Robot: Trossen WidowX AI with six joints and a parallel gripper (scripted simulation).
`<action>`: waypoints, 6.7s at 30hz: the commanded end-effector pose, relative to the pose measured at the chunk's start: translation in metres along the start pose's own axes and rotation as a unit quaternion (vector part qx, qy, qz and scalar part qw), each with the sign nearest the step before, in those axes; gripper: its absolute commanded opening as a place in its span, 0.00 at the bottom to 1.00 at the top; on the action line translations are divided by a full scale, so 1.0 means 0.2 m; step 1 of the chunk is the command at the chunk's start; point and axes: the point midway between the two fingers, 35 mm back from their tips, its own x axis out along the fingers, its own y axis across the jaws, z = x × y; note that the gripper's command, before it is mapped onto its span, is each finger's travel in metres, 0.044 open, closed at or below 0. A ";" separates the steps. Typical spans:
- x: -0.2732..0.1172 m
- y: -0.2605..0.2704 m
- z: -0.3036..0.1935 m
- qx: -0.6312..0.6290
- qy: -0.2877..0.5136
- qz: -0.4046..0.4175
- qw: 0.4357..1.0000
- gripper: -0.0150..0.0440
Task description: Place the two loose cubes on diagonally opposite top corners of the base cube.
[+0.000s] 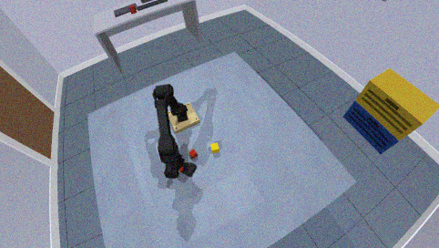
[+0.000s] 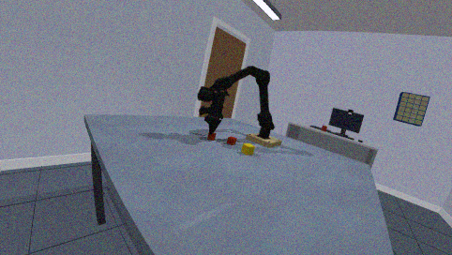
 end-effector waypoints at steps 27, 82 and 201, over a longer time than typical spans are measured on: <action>-0.11 0.01 0.01 0.002 0.005 -0.001 1.000 0.43; -0.41 0.24 -0.37 -0.291 0.008 0.004 0.957 0.43; -0.28 0.37 -0.96 -0.669 0.009 0.011 0.744 0.60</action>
